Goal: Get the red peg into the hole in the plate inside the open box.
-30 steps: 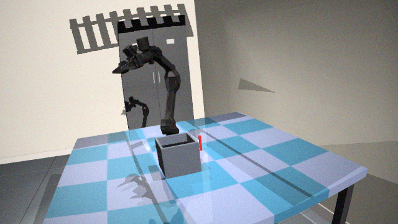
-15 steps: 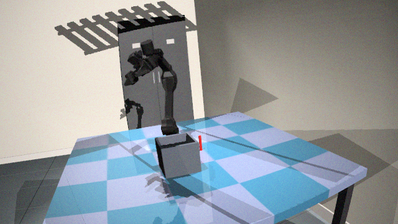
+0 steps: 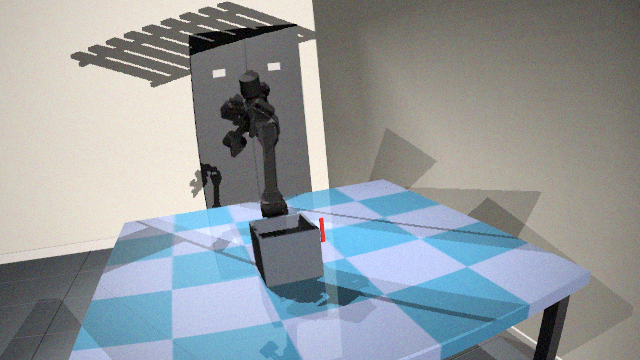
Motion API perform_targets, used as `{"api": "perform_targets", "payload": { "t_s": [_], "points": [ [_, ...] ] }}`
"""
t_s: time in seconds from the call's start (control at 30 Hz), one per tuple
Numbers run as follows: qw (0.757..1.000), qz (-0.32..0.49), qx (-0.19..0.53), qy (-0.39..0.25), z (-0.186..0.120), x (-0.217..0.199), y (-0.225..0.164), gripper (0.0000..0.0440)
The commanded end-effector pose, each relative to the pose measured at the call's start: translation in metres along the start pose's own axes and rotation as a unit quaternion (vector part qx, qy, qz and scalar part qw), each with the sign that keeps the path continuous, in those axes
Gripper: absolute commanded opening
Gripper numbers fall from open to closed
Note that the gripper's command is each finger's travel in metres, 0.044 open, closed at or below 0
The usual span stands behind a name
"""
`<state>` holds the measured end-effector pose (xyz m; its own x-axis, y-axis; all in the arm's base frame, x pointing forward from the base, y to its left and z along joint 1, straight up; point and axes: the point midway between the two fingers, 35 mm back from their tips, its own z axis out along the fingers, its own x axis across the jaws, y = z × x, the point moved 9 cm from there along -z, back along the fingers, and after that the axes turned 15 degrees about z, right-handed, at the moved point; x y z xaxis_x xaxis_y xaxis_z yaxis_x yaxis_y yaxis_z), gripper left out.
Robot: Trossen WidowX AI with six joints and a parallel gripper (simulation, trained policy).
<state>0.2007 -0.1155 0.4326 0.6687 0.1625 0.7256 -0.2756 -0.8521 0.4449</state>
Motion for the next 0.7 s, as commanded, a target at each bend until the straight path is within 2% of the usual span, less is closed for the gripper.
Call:
{"api": "perform_targets", "payload": {
  "t_s": [0.0, 0.33, 0.67],
  "points": [
    [0.999, 0.018, 0.043, -0.008, 0.008, 0.000, -0.016, 0.0440],
    [0.986, 0.057, 0.153, -0.039, 0.018, -0.002, -0.061, 0.0440],
    [0.958, 0.074, 0.257, -0.103, 0.022, -0.011, -0.109, 0.0440]
  ]
}}
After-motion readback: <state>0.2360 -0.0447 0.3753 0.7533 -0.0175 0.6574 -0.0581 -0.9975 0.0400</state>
